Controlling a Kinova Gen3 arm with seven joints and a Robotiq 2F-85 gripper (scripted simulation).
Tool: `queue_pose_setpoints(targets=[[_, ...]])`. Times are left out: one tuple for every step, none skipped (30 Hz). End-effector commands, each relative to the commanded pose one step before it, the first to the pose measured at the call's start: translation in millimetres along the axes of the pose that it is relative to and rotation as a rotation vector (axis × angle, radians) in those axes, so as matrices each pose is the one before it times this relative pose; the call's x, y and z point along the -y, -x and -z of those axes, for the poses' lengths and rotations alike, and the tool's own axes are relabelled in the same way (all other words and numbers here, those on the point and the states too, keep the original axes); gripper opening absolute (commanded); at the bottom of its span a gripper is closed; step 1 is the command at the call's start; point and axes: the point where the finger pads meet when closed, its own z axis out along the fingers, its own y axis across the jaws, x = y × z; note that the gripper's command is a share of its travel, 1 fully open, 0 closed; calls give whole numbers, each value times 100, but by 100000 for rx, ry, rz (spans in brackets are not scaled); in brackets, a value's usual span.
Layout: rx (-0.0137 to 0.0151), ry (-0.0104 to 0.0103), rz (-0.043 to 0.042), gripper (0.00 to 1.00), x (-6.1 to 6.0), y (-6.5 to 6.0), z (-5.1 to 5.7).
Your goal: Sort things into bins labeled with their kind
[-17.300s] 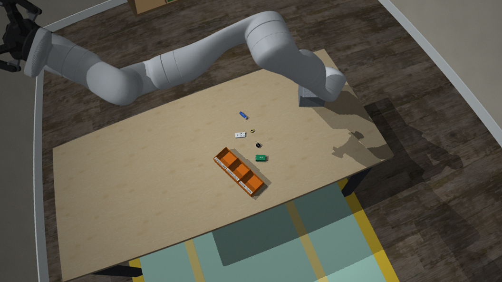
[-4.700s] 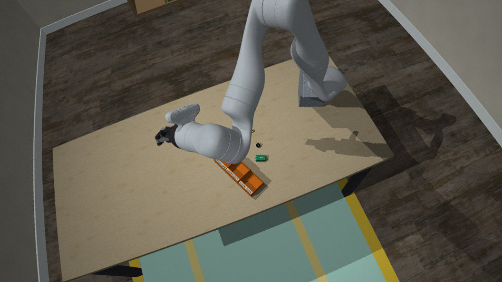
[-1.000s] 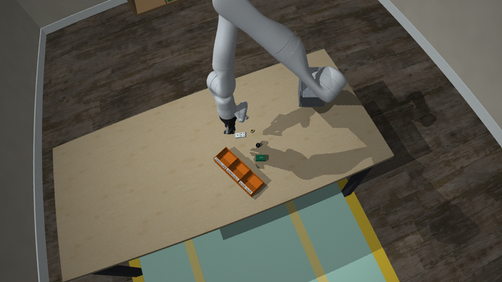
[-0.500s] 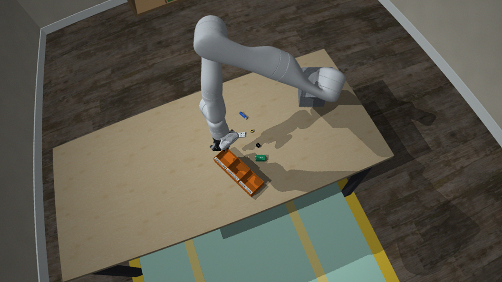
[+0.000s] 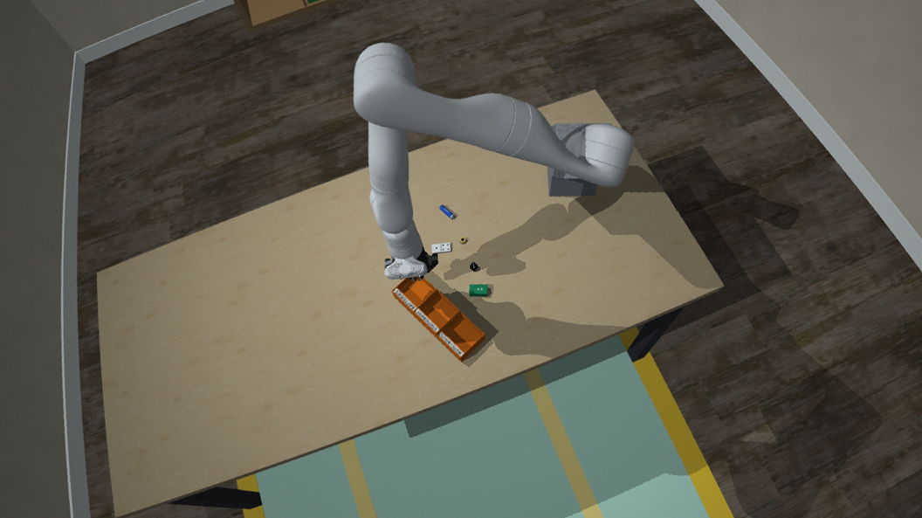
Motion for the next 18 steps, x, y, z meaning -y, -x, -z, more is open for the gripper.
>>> queue_pose_setpoints(targets=[[654,261,-9670,9,-53,-143,51],[0,0,-5000,9,0,0,0],[0,0,-5000,9,0,0,0],[0,0,-5000,9,0,0,0],[0,0,-5000,9,0,0,0],[0,0,-5000,9,0,0,0],[0,0,0,9,0,0,0],[0,0,0,9,0,0,0],[0,0,-5000,9,0,-1,0],[0,0,-5000,9,0,0,0],[0,0,-5000,9,0,0,0],[0,0,-5000,9,0,0,0],[0,0,-5000,9,0,0,0],[0,0,-5000,9,0,0,0],[0,0,-5000,9,0,0,0],[0,0,-5000,9,0,0,0],[0,0,-5000,9,0,0,0],[0,0,-5000,9,0,0,0]])
